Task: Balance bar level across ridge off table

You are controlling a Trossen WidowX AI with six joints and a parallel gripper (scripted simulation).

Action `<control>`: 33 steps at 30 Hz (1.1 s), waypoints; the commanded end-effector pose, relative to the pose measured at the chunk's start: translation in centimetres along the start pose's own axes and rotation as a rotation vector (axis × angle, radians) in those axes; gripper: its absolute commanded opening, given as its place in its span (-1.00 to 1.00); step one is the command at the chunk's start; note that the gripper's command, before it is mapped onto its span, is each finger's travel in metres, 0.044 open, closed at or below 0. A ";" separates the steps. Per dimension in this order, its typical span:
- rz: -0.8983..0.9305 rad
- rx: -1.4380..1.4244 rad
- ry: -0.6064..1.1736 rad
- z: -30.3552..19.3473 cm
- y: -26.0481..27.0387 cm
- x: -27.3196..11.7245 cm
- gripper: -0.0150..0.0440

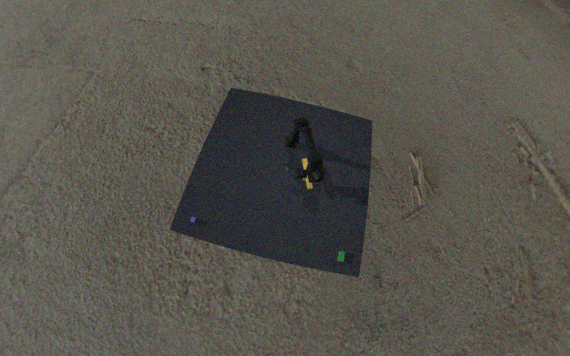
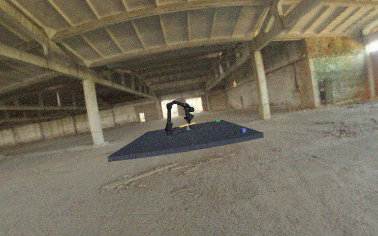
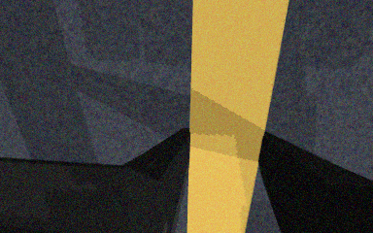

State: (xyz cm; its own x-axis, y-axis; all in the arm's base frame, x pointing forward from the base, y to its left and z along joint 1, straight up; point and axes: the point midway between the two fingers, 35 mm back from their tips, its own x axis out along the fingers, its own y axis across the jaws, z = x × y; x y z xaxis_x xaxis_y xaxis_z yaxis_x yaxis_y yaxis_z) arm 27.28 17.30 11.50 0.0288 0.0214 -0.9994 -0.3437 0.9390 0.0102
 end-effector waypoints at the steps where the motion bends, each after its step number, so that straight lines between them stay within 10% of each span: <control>1: -0.004 0.002 0.004 0.0 -0.1 0.2 -0.49; 33: -0.004 0.002 0.004 0.0 -0.1 0.5 -0.49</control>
State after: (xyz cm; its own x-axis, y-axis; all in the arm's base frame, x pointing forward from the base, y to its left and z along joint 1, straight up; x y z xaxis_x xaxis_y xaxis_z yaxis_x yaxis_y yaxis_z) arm 27.31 17.31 11.36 0.0311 0.0222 -0.9993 -0.3436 0.9391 0.0102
